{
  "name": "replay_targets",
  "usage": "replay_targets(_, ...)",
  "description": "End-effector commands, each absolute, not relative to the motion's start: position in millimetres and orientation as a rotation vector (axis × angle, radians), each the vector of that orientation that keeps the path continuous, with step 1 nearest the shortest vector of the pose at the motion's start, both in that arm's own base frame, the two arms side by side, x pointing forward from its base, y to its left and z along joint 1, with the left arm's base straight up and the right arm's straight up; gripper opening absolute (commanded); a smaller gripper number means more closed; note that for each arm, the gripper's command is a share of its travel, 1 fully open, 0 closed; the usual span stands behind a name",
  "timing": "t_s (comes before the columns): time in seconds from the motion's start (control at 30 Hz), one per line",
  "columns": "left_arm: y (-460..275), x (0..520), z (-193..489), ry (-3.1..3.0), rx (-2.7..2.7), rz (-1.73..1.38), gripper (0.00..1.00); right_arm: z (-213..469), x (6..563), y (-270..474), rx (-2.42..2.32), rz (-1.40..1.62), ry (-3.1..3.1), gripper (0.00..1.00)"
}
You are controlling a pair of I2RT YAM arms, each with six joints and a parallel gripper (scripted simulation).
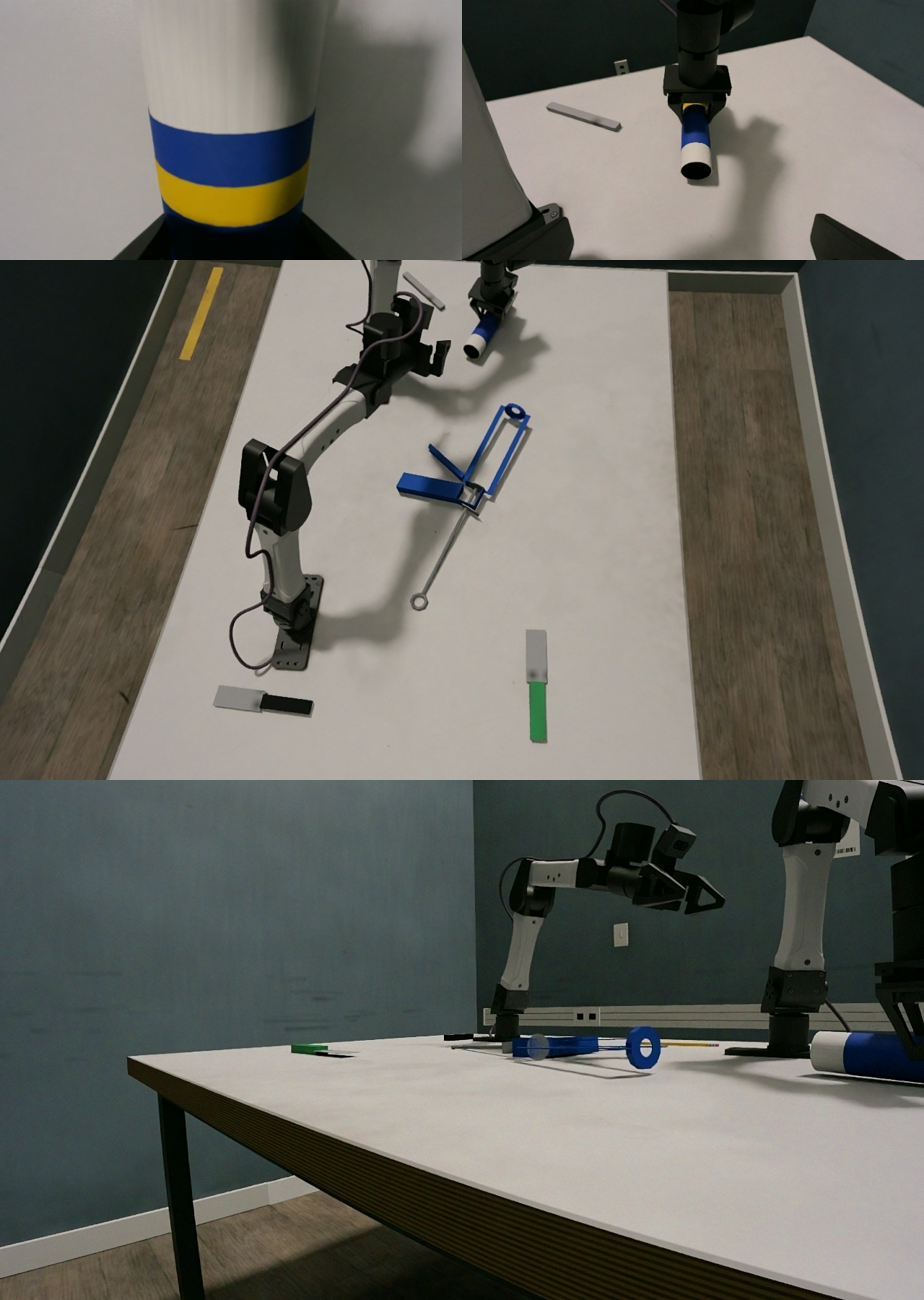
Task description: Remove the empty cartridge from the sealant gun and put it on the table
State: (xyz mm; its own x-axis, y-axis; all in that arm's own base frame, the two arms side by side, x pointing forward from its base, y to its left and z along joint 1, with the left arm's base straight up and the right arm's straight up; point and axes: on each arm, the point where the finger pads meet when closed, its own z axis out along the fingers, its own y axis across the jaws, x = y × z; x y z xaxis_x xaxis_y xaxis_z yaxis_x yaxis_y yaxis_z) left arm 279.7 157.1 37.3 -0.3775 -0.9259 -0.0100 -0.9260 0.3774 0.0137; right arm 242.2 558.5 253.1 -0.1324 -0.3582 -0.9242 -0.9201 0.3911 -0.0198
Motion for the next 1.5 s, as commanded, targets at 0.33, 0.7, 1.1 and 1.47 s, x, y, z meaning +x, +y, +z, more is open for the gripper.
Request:
replay_targets(0.33,158.7,282.5,41.3,2.595,-1.74,0.025,0.58,284.1,243.3,561.5,-1.093,0.767,1.638,1.0)
replay_targets(0.7,158.7,282.5,41.3,2.595,-1.74,0.025,0.79,284.1,243.3,561.5,-1.093,0.767,1.638,1.0)
replay_targets(1.1,163.0,284.4,77.2,2.555,-1.707,0.02,0.85,284.1,243.3,561.5,-1.093,0.767,1.638,1.0)
replay_targets(1.47,155.9,282.2,130.9,2.59,-1.648,0.046,0.85,284.1,243.3,561.5,-1.093,0.767,1.638,1.0)
